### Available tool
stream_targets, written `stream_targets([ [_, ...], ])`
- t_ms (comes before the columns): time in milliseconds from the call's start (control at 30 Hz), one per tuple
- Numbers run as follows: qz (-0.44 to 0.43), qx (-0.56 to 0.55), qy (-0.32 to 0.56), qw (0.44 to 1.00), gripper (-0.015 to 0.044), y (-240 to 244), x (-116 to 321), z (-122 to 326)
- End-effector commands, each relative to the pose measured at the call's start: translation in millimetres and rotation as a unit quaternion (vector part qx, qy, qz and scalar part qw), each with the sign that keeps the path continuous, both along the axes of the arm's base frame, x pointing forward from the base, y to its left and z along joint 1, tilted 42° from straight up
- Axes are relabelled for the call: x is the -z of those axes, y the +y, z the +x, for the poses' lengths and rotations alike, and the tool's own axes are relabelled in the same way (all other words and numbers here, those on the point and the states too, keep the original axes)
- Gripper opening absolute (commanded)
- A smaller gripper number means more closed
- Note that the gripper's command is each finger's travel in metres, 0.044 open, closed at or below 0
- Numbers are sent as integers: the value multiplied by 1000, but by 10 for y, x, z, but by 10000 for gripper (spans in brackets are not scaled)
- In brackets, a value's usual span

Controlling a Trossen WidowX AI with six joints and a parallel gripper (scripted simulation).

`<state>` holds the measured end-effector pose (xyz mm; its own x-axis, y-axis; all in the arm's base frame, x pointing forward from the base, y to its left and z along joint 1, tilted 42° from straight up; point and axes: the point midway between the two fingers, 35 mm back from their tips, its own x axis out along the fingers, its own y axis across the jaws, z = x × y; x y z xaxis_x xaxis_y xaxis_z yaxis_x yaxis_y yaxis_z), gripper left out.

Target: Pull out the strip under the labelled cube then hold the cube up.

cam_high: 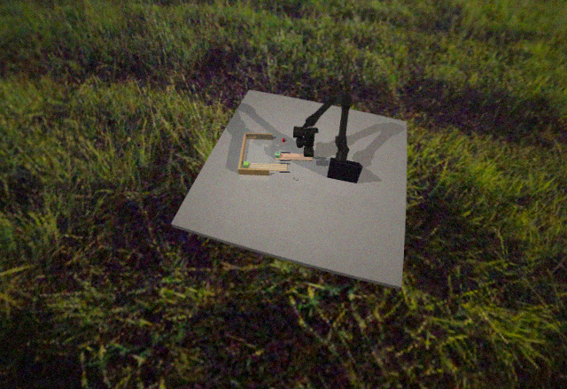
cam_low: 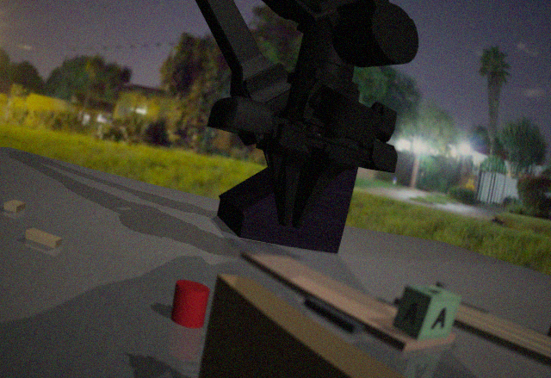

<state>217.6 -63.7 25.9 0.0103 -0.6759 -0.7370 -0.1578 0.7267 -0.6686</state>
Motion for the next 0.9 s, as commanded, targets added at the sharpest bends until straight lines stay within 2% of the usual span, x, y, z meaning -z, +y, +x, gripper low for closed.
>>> stream_targets([
  [0, 3, 33, -31, 999, 131, 46, 10, 178],
  [400, 3, 34, -33, 999, 440, 130, 17, 585],
  [867, 4, 34, -35, 999, 440, 238, 23, 1080],
])
